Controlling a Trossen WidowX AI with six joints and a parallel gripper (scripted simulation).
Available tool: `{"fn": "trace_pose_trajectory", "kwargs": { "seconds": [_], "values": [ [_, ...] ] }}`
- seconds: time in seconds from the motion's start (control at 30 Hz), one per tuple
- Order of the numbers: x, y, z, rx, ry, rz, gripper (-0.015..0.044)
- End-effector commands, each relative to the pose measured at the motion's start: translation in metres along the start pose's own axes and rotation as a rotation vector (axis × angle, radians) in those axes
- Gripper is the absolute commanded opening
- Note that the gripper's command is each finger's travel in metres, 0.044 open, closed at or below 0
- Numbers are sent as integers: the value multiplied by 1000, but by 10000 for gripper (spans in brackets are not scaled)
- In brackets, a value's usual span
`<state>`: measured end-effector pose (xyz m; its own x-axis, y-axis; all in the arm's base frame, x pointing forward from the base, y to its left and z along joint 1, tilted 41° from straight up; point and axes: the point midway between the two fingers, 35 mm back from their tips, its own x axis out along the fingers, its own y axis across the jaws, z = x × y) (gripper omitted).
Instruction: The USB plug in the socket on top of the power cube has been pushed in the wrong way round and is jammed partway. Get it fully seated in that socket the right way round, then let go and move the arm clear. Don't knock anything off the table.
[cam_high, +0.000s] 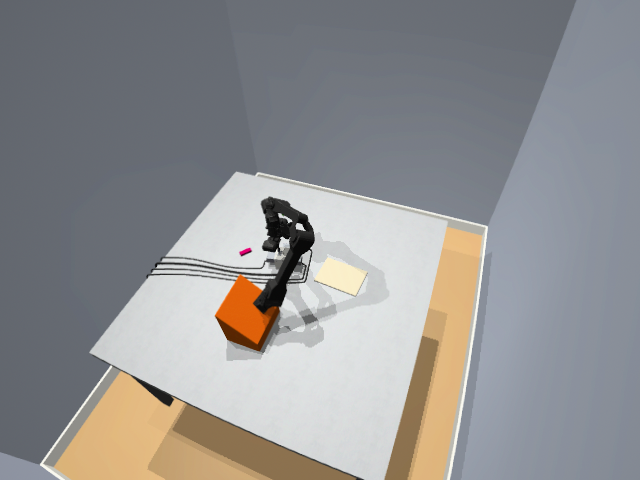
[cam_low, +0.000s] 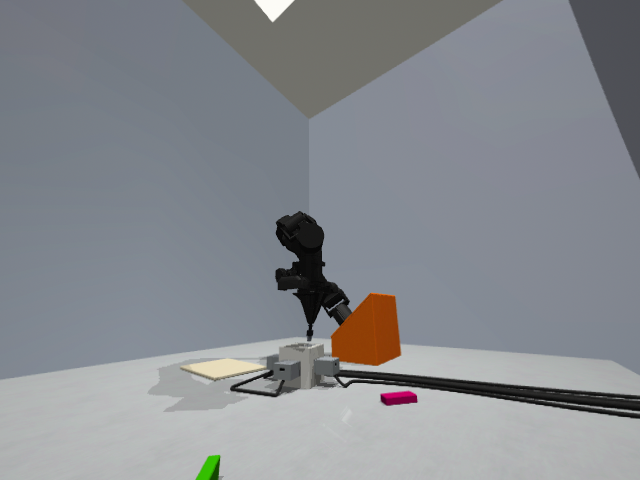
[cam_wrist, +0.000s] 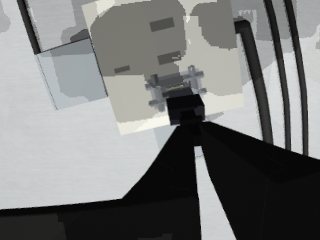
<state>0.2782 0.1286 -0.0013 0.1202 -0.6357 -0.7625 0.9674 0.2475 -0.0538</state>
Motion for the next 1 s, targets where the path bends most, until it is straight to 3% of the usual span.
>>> {"fn": "trace_pose_trajectory", "kwargs": {
  "seconds": [0.0, 0.63, 0.97],
  "values": [
    [-5, 1, 0, 9, 6, 4, 0],
    [-14, 1, 0, 1, 5, 3, 0],
    [-12, 0, 0, -221, 1, 1, 0]
  ]
}}
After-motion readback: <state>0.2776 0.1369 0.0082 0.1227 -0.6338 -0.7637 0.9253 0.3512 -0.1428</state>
